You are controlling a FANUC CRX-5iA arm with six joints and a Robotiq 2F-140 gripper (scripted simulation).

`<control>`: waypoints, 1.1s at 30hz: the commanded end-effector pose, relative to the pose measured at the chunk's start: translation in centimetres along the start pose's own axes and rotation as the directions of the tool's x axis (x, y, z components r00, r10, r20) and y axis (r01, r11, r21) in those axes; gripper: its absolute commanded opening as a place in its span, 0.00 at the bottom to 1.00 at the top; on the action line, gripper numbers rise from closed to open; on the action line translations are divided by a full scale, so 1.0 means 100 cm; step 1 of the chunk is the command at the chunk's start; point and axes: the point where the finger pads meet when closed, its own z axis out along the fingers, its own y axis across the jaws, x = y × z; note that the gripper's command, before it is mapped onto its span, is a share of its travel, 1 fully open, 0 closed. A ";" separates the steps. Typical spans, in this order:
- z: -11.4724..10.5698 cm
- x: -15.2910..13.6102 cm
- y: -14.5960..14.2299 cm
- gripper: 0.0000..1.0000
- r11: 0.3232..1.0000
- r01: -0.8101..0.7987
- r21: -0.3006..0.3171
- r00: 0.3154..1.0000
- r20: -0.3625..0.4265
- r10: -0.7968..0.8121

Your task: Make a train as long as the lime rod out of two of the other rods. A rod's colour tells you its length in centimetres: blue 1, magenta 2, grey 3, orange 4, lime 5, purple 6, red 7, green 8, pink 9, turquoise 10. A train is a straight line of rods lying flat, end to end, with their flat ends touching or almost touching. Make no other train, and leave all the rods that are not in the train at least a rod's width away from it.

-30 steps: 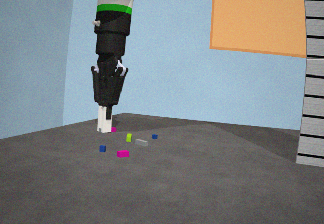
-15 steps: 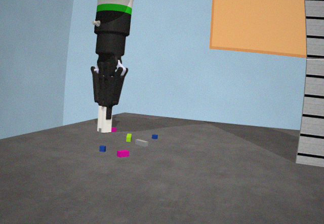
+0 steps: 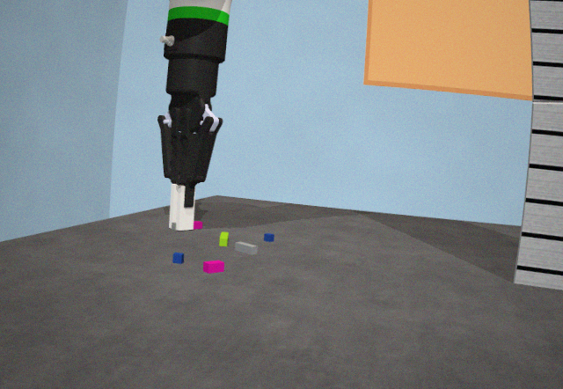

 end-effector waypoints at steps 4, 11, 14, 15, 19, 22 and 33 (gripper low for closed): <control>0.000 0.000 0.000 0.03 1.000 0.000 0.000 1.000 0.000 0.000; 0.000 0.000 0.000 0.08 1.000 0.000 0.000 1.000 0.000 0.000; 0.000 0.000 0.000 0.10 1.000 0.000 0.000 1.000 0.000 0.000; 0.000 0.000 0.000 0.12 1.000 0.000 0.000 1.000 0.000 0.000; 0.000 0.000 0.000 0.15 1.000 0.000 0.000 1.000 0.000 0.000; 0.000 0.000 0.000 0.15 1.000 0.000 0.000 1.000 0.000 0.000; -0.003 0.000 0.000 0.15 1.000 0.000 0.000 1.000 0.000 0.000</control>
